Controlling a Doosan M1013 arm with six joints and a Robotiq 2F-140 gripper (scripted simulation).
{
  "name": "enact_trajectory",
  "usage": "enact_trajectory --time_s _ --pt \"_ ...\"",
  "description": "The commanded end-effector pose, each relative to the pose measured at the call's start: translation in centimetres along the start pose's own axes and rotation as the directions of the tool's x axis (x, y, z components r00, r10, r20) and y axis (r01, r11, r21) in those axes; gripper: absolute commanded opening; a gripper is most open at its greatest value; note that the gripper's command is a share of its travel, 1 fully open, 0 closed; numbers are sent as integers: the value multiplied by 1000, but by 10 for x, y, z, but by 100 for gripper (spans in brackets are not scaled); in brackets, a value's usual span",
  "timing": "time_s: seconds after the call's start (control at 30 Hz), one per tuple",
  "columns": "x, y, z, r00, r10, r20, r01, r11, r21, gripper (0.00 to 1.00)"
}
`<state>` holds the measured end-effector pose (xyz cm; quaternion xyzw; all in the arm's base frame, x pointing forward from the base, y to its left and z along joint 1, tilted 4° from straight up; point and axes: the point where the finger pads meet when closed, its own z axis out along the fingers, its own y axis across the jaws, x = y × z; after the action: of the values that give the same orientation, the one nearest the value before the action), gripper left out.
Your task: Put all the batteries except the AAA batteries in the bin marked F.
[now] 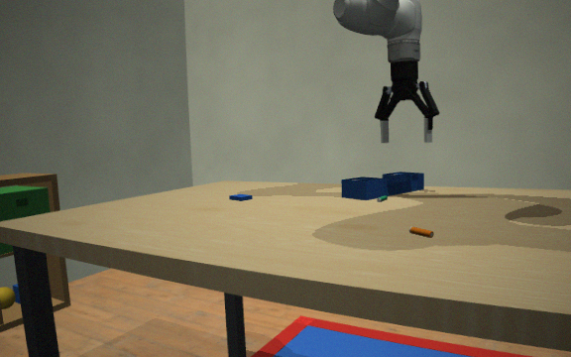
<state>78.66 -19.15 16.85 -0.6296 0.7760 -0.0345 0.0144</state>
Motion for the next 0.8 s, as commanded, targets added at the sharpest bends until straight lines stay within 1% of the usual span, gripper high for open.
enact_trajectory --time_s 0.0,0.3,0.37,0.53,0.77 --pt "-1 -2 -21 1000 0 -2 0 1000 2 100" --pt "-1 -2 -57 1000 0 -2 0 1000 2 100" --pt "-1 -2 -57 1000 0 -2 0 1000 2 100" --pt "-1 -2 -76 1000 0 -2 0 1000 2 100" --pt "-1 -2 -76 1000 0 -2 0 1000 2 100"
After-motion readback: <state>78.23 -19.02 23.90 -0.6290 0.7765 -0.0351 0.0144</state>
